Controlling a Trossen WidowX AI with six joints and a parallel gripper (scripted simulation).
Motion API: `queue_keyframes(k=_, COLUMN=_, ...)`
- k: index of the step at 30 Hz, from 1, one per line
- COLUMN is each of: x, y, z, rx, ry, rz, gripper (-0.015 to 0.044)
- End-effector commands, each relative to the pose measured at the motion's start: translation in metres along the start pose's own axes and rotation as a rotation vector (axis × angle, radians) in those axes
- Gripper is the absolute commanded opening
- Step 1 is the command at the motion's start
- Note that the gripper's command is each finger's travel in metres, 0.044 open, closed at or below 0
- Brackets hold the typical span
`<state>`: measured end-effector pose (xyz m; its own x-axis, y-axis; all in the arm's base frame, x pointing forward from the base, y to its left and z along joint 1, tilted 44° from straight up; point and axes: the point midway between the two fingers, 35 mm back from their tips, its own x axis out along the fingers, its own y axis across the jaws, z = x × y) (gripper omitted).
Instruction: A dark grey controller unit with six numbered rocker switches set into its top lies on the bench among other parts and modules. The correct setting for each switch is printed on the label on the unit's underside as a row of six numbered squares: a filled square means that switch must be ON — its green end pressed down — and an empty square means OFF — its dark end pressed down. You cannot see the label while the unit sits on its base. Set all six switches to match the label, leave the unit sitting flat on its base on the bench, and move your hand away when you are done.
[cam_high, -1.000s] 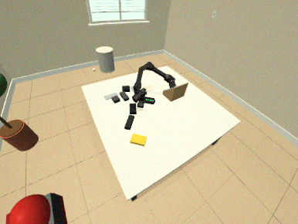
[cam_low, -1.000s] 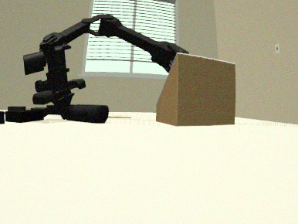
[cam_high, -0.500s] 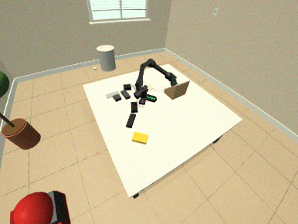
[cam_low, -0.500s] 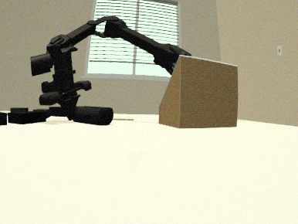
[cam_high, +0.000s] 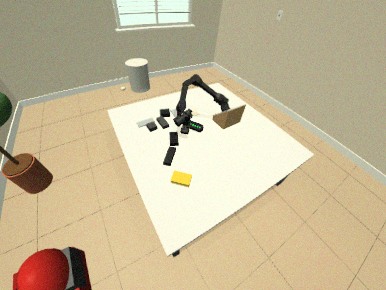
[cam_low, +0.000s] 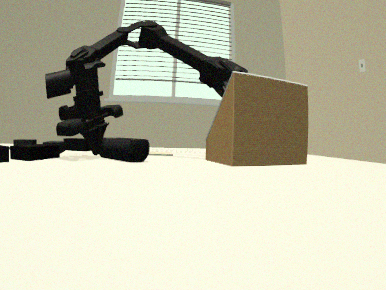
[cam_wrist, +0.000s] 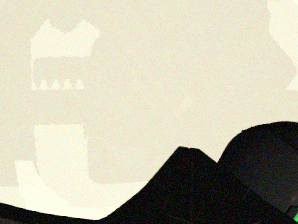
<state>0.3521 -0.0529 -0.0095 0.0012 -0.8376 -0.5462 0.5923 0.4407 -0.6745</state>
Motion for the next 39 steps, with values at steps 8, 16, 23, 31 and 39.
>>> queue_keyframes(k=8, x=0.006, y=-0.014, z=-0.005, rx=-0.009, ry=0.004, rz=-0.010, gripper=0.0000)
queue_keyframes(k=16, x=0.009, y=-0.023, z=-0.007, rx=-0.009, ry=0.004, rz=-0.010, gripper=0.0000)
queue_keyframes(k=23, x=0.006, y=-0.023, z=-0.006, rx=0.001, ry=-0.003, rz=0.001, gripper=0.0000)
queue_keyframes(k=31, x=-0.051, y=0.023, z=0.001, rx=-0.007, ry=0.006, rz=-0.001, gripper=0.0000)
queue_keyframes(k=39, x=-0.064, y=0.024, z=-0.002, rx=0.018, ry=0.007, rz=0.017, gripper=0.0000)
